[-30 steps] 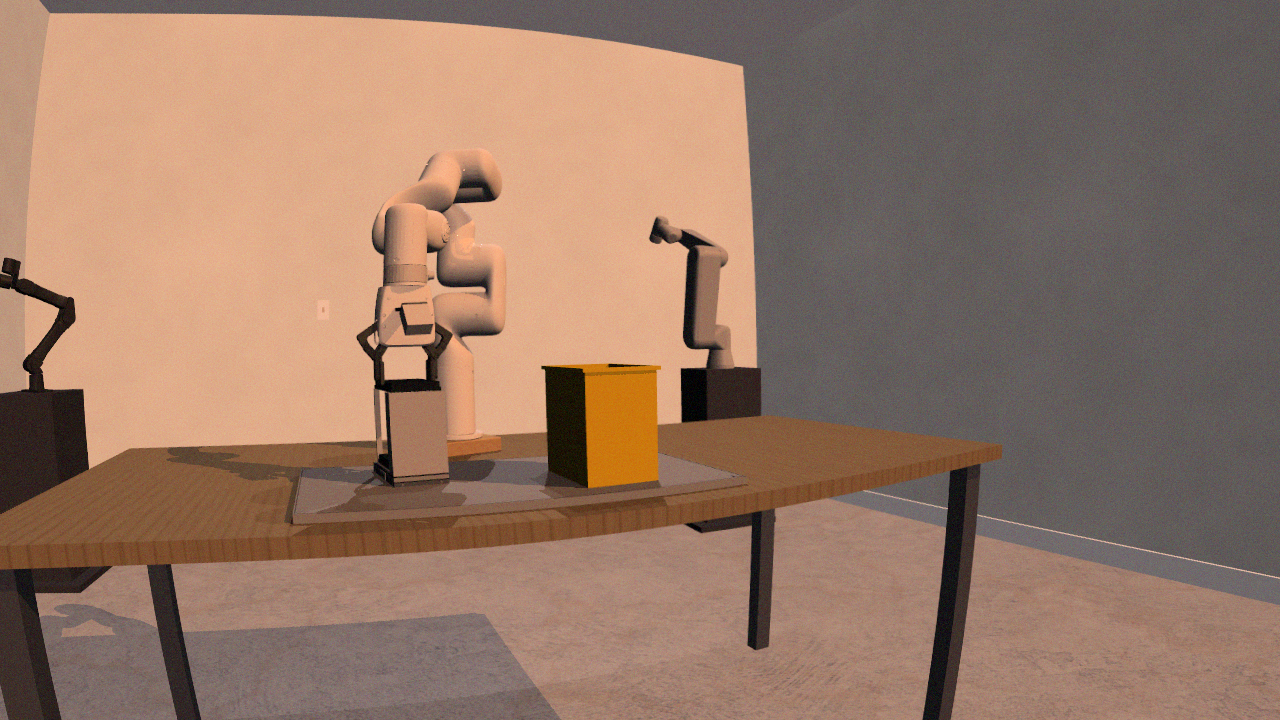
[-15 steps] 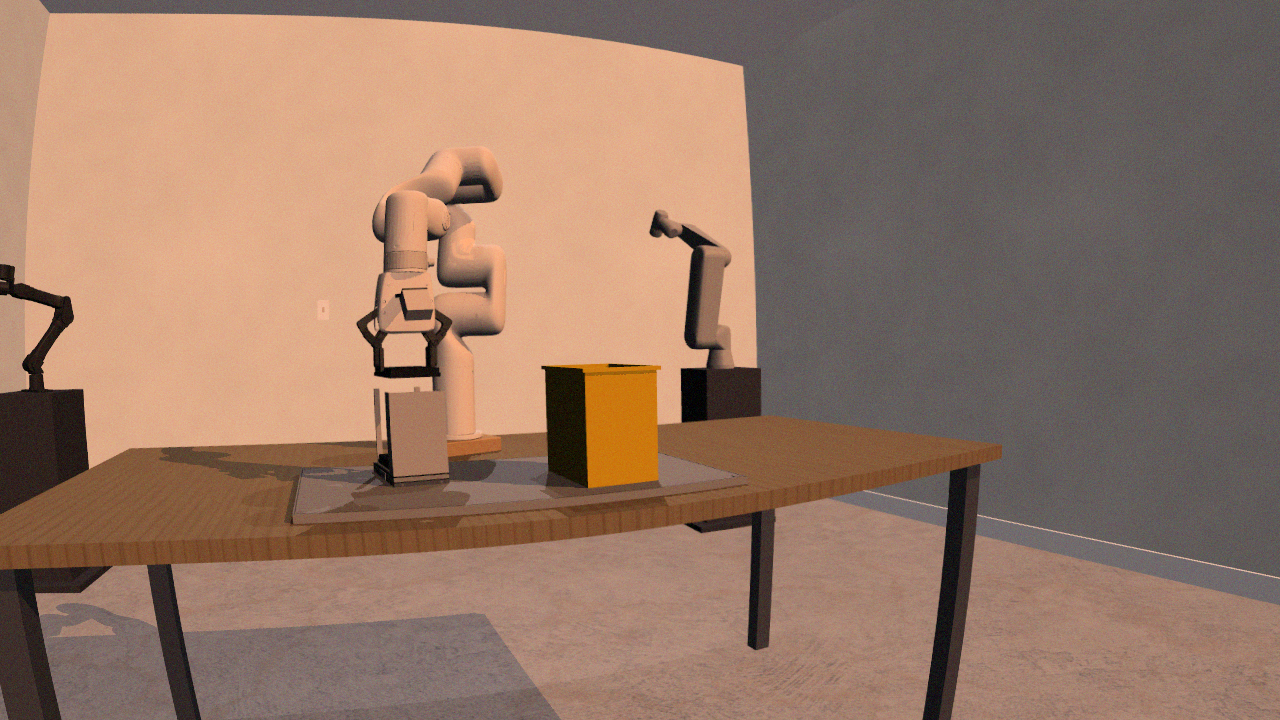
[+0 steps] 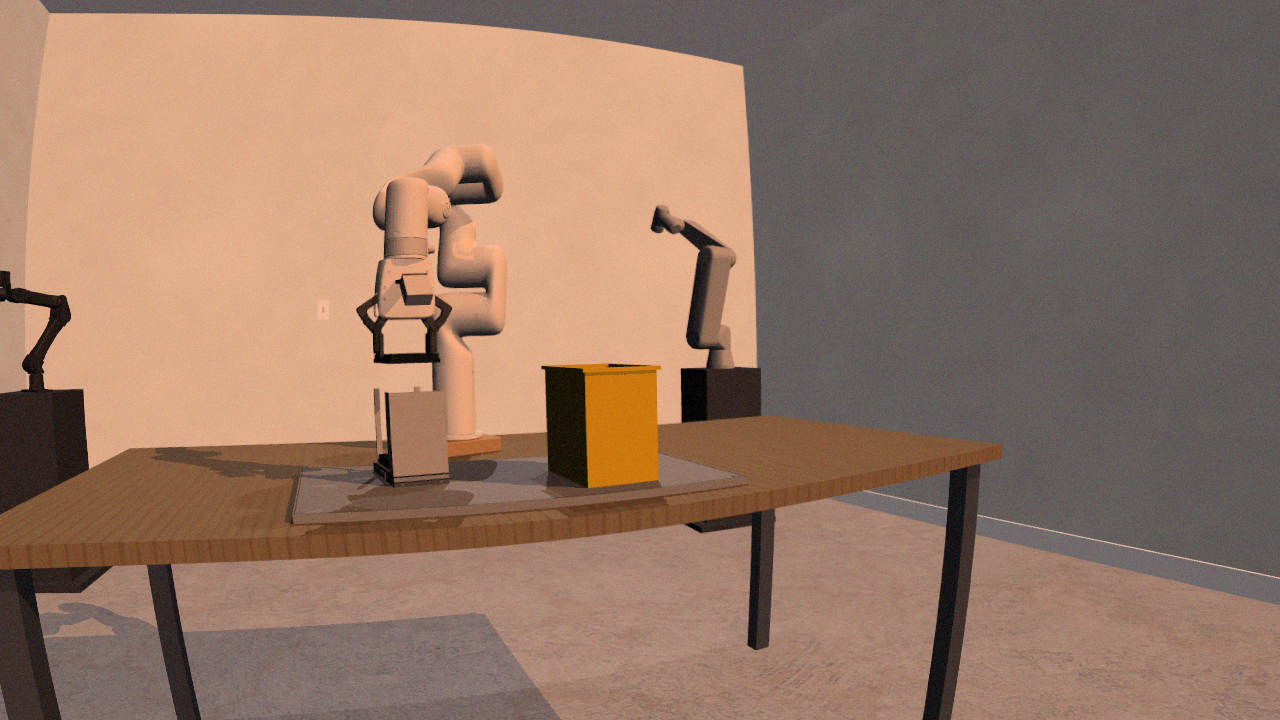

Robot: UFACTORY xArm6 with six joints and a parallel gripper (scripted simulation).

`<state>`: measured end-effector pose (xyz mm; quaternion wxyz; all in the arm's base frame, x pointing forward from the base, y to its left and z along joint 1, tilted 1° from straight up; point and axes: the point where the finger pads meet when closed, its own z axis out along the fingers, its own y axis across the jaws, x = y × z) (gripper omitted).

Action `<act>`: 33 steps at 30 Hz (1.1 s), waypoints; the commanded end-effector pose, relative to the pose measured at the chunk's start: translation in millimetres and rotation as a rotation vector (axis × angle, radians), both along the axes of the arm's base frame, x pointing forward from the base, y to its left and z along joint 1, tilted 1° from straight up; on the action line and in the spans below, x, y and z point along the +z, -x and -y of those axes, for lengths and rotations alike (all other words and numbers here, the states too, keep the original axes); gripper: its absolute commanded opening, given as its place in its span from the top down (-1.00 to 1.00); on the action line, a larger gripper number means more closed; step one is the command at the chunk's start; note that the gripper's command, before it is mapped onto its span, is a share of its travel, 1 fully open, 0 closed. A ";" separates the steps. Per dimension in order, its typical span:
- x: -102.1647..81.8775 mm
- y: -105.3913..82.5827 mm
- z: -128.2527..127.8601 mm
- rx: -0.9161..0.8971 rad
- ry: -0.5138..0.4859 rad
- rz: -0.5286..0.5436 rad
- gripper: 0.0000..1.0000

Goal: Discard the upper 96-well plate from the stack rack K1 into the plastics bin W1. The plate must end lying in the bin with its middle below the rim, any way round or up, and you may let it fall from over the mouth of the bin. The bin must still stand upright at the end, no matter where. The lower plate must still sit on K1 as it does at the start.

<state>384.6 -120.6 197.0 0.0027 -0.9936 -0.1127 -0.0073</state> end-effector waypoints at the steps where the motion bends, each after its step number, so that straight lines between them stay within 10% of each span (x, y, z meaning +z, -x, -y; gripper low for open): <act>1: 9.7 -1.0 0.4 0.000 0.001 0.004 1.00; 33: 48.1 -0.4 0.7 0.000 0.001 0.004 1.00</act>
